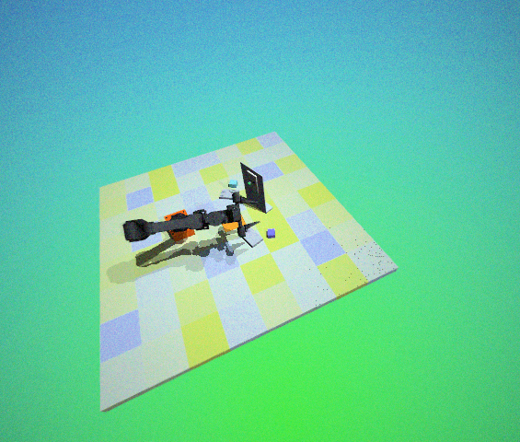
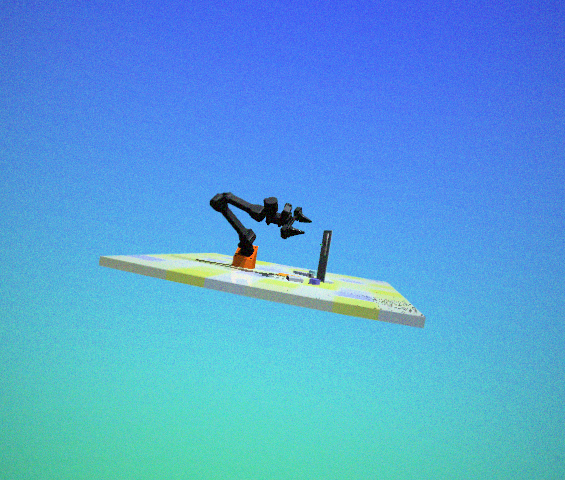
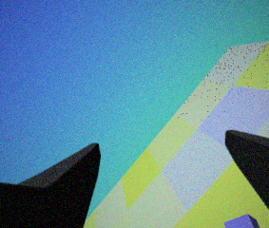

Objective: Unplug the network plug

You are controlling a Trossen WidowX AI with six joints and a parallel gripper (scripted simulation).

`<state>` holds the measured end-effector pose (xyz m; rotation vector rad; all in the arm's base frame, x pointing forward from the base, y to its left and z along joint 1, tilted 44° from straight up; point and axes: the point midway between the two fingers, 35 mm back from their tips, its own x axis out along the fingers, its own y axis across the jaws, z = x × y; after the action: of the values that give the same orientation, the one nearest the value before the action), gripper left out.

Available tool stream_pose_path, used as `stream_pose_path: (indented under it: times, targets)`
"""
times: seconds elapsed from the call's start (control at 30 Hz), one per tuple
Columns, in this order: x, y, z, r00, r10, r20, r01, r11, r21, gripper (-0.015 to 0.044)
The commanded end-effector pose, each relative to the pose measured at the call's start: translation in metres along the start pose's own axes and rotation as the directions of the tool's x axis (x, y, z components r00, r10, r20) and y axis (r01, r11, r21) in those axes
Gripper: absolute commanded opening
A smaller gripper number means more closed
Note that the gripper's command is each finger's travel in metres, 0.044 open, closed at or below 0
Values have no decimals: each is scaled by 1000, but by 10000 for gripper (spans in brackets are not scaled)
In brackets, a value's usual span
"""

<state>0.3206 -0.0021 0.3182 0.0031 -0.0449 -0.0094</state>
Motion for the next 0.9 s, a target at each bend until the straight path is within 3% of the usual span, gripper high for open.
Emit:
stream_pose_path:
  times: [0.0,0.27,0.53,0.77,0.87]
  targets:
    - [0,1,-2,1000,4,-4,-4,1000,4,374]
    - [-9,27,-69,966,194,-169,-155,963,220,164]
    - [-36,56,-138,861,395,-321,-204,846,492,156]
    - [-71,78,-188,727,553,-407,-134,695,706,156]
    - [-75,80,-192,713,567,-412,-122,679,724,156]
